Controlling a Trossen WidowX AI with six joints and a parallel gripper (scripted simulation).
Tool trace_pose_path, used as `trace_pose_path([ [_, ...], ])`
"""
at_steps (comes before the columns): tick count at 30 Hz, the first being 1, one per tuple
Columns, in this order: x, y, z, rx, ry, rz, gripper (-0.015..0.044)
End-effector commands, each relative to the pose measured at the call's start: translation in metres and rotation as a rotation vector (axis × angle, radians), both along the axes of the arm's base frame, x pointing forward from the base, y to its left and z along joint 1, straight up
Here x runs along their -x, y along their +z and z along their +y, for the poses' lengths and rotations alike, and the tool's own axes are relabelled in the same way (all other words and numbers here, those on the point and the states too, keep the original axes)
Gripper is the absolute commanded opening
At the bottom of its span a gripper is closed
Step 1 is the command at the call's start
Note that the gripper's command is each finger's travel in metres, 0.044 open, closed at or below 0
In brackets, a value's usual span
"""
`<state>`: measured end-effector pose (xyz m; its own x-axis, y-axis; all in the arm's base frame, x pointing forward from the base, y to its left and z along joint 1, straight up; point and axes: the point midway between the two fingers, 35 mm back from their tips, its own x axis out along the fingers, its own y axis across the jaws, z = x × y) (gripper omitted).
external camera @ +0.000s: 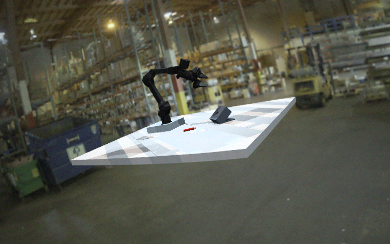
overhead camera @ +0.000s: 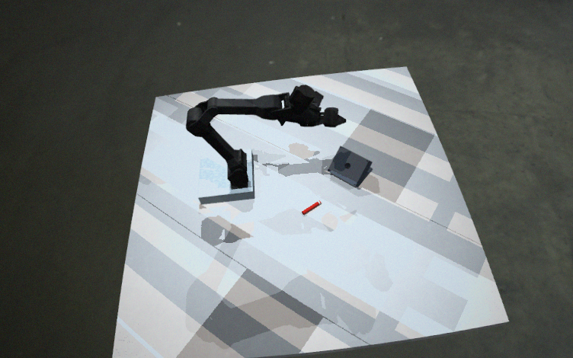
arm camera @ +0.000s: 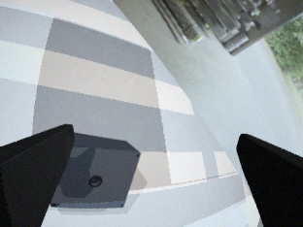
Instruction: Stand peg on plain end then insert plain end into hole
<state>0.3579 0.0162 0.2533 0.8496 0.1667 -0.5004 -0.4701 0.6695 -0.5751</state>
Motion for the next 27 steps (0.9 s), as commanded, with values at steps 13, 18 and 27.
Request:
trace_pose_path([
  [13,-0.004,-0.033,-0.026,-0.362,-0.340,0.207,0.0440],
  [18,-0.004,-0.043,-0.034,-0.474,-0.458,0.263,0.0440],
  [27,-0.002,-0.061,-0.048,-0.670,-0.682,0.353,0.0440],
])
